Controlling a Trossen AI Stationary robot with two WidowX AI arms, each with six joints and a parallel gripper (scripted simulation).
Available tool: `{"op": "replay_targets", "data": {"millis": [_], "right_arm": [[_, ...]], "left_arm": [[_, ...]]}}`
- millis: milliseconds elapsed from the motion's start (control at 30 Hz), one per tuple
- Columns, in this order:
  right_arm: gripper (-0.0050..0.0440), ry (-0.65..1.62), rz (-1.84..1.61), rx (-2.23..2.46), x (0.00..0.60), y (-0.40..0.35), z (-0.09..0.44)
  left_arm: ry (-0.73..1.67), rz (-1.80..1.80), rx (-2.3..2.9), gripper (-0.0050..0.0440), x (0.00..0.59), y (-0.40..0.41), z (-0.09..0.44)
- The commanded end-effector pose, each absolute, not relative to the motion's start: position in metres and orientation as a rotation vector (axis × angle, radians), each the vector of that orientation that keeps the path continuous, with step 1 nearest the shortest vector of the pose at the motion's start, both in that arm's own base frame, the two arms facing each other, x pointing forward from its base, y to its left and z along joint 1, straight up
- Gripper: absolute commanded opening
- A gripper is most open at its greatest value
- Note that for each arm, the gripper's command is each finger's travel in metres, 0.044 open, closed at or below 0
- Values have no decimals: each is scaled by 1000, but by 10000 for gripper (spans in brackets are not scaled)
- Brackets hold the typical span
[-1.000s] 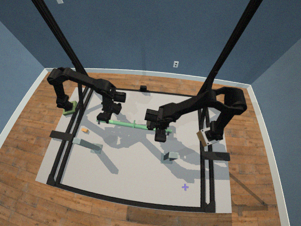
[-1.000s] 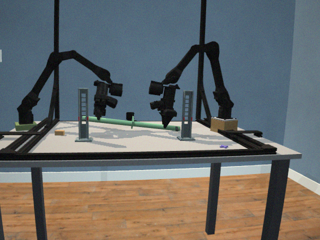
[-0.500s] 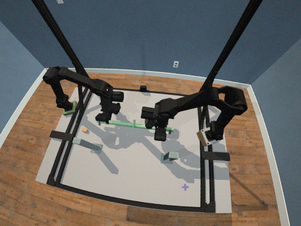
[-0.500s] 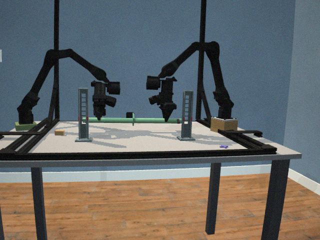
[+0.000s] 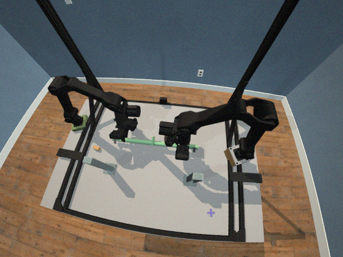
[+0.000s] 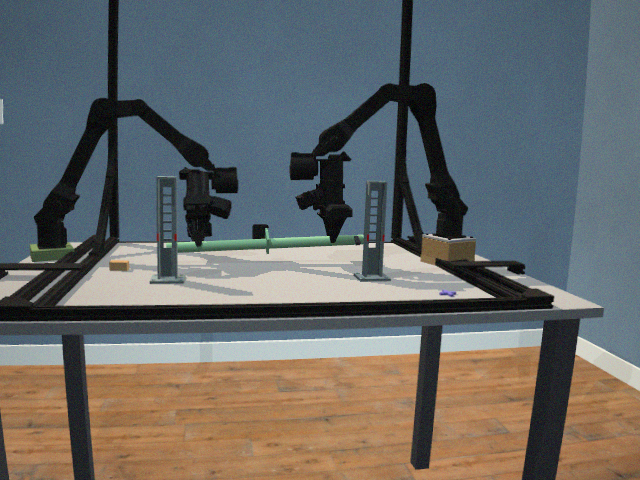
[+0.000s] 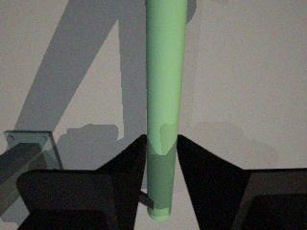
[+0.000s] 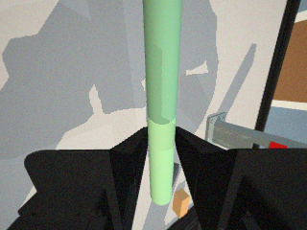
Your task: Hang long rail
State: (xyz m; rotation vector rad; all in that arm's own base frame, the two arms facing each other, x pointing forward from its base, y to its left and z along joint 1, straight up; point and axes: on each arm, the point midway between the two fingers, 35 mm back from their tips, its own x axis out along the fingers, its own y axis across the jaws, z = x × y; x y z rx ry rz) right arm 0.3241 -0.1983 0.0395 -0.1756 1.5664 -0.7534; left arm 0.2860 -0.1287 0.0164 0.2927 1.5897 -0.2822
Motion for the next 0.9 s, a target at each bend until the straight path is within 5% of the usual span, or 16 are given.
{"op": "replay_targets", "data": {"millis": [0, 600, 867], "right_arm": [[0, 1548, -760, -174, 323, -198, 33], [0, 1511, -769, -170, 324, -198, 19], [192, 1511, -769, -170, 324, -198, 19]], "left_arm": [[1607, -280, 296, 0, 289, -129, 17], [1646, -275, 303, 0, 289, -130, 15], [1646, -275, 303, 0, 289, -130, 15]]}}
